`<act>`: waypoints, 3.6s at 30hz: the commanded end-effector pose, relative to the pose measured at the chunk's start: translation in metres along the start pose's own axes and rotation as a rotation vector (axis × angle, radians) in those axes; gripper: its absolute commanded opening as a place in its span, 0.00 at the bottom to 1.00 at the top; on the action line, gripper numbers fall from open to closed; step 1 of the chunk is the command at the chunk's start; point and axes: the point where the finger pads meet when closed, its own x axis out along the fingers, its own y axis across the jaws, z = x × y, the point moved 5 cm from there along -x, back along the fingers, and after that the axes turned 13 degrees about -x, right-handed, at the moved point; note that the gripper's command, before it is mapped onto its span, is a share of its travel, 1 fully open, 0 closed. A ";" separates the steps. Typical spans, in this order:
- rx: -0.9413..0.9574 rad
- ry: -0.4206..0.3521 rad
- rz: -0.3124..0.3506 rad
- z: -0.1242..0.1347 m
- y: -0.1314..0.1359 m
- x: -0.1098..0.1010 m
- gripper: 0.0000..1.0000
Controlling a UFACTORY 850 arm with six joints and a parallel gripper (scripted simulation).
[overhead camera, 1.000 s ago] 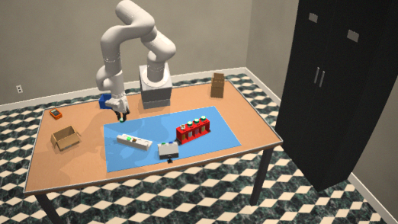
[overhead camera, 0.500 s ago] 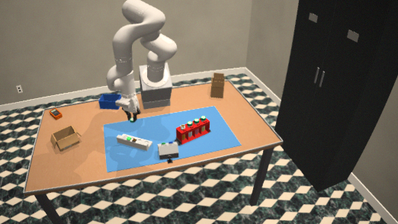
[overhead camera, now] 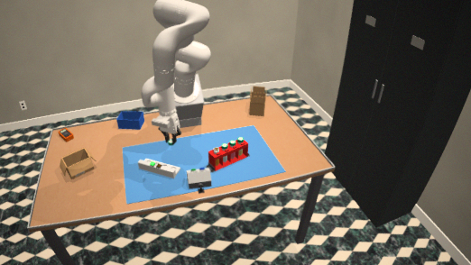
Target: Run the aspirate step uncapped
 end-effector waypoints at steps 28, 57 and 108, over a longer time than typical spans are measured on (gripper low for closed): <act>0.000 0.004 0.012 0.021 -0.162 0.002 0.00; 0.000 0.004 0.012 0.030 -0.235 0.012 0.00; 0.000 0.004 0.012 0.030 -0.234 0.037 0.00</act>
